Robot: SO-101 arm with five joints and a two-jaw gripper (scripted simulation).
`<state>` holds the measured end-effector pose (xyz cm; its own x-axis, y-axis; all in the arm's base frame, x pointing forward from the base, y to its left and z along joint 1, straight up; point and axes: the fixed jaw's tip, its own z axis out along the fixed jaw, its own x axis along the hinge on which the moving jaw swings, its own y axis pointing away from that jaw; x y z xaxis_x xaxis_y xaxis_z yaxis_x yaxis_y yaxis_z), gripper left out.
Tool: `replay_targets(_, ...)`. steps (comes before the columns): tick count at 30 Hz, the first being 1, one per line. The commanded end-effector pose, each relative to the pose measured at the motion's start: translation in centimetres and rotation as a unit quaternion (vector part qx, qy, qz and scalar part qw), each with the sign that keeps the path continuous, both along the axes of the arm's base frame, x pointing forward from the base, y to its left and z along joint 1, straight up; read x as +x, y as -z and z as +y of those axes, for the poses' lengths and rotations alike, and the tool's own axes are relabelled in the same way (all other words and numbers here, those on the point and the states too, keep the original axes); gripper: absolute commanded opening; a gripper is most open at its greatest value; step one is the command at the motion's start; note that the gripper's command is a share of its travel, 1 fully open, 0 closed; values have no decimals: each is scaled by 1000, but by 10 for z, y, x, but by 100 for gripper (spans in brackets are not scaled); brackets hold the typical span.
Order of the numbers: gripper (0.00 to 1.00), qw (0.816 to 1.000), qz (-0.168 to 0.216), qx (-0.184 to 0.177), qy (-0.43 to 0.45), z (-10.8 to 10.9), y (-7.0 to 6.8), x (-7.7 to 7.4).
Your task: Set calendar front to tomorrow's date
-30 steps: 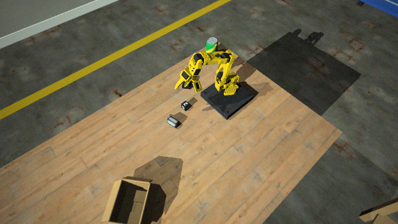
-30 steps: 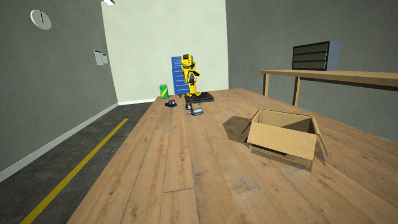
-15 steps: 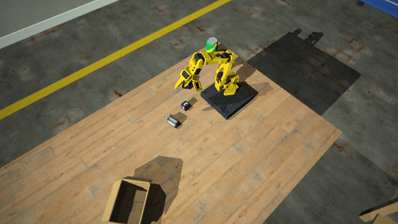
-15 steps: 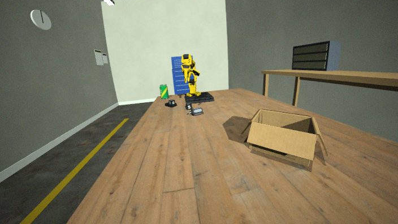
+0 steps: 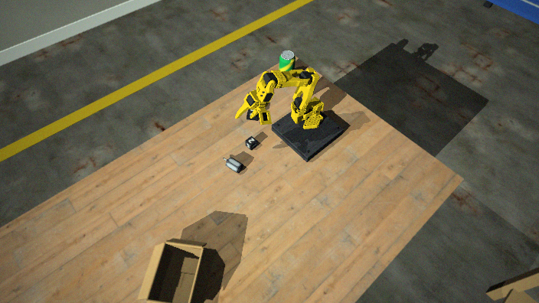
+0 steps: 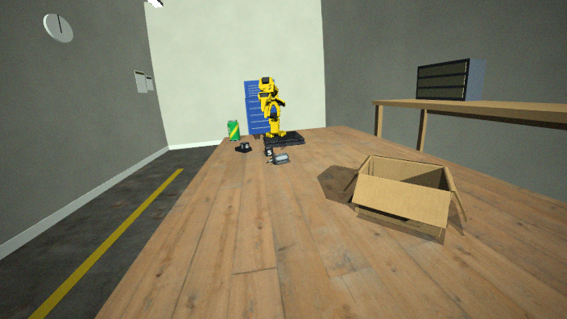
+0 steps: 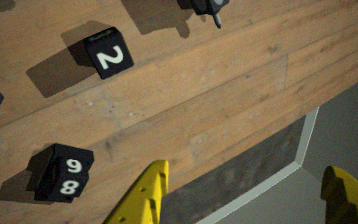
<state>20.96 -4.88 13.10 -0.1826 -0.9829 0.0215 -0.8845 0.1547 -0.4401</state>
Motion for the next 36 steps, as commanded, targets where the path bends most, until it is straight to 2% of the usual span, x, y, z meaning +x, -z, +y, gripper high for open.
replay_targets(1, 35, 999, -12, 24, 42, 4, 0, 3)
replay_targets(6, 35, 991, -20, 62, 114, 8, 2, 5)
replay_targets(8, 35, 991, -20, 62, 114, 8, 2, 5)
replay_targets(14, 35, 971, -30, 113, 210, 12, 5, 8)
replay_targets(23, 35, 917, -42, 186, 351, 19, 9, 13)
replay_targets(25, 35, 917, -42, 186, 351, 19, 9, 13)
replay_targets(36, 35, 841, -51, 252, 477, 25, 12, 19)
